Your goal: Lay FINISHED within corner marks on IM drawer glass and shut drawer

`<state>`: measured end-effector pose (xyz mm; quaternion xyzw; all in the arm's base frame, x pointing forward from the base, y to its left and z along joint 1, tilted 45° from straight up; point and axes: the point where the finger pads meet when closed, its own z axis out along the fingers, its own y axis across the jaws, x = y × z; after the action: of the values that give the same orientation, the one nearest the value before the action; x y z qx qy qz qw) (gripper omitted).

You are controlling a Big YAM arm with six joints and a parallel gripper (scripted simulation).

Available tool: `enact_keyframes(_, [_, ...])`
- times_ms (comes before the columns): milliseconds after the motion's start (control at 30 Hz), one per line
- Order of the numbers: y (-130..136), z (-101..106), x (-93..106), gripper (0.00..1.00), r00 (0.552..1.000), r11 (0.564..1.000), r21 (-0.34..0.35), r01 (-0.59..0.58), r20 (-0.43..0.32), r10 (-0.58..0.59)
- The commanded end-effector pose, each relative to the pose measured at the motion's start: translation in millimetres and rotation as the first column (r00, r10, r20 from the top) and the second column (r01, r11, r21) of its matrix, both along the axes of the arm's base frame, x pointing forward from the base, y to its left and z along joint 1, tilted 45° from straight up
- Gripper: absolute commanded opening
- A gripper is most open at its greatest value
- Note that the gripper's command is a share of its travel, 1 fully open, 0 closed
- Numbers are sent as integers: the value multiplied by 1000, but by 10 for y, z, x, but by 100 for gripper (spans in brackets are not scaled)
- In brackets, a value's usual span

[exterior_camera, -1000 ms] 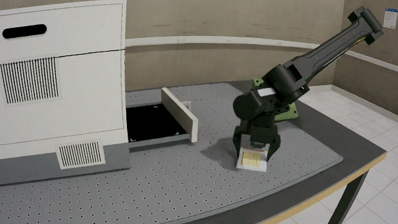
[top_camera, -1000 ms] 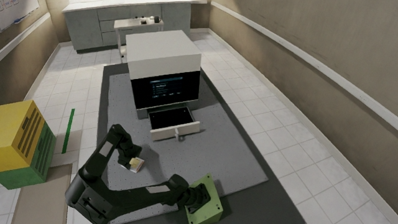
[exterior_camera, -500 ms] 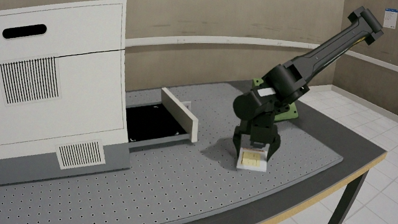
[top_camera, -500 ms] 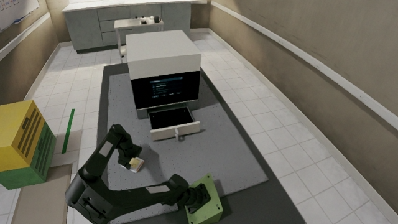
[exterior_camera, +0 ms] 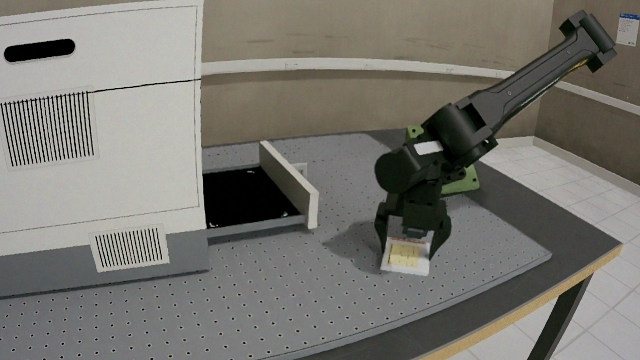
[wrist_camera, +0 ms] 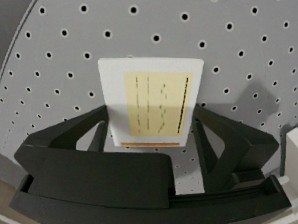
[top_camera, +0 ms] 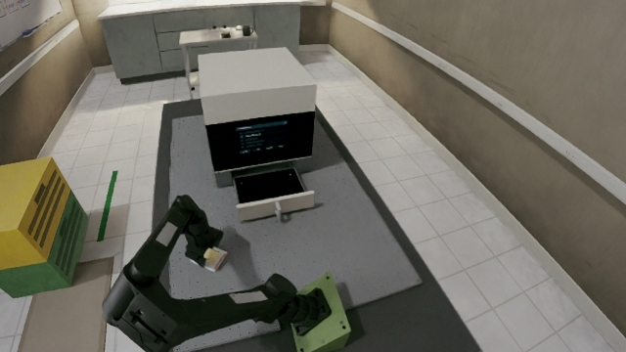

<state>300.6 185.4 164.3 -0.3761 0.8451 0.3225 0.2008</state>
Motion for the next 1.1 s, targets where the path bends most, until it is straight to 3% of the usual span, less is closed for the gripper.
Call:
enact_keyframes(0, [-58, 188, 90, 78, 999, 1000, 7, 10, 40, -11])
enact_keyframes(1067, [-317, 499, 69, 78, 999, 1000, 7, 10, 51, -10])
